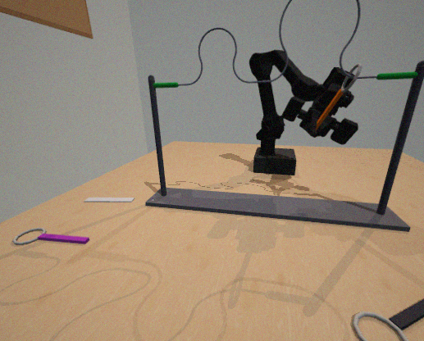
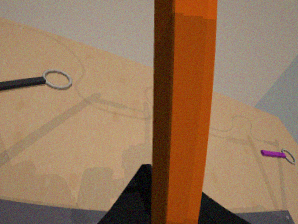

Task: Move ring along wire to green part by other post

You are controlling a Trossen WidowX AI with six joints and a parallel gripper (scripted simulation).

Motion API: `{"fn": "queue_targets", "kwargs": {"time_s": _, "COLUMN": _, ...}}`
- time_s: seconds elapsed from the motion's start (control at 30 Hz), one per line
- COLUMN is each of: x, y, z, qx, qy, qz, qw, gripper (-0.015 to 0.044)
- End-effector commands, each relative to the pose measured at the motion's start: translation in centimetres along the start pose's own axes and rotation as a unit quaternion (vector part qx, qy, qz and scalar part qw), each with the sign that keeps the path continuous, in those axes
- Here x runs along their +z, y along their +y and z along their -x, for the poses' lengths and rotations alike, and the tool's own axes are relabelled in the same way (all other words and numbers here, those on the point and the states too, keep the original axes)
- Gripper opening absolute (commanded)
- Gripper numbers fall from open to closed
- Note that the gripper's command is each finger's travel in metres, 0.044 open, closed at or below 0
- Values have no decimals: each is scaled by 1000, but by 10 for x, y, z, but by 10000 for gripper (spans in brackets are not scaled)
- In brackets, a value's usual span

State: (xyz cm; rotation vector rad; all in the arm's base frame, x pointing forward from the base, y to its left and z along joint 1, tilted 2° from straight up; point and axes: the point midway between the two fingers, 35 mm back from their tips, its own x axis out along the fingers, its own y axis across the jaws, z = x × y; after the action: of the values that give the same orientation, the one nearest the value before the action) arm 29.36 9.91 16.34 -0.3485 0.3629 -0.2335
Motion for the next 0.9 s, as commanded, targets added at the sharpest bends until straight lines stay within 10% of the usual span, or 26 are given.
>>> {"fn": "queue_targets", "kwargs": {"time_s": 0.0, "x": 4, "y": 14, "z": 2, "qx": 19, "qy": 3, "qz": -41, "qw": 999, "gripper": -150}}
{"fn": "queue_targets", "kwargs": {"time_s": 0.87, "x": 18, "y": 71, "z": 16, "qx": 73, "qy": 18, "qz": -162, "qw": 984, "gripper": -150}}
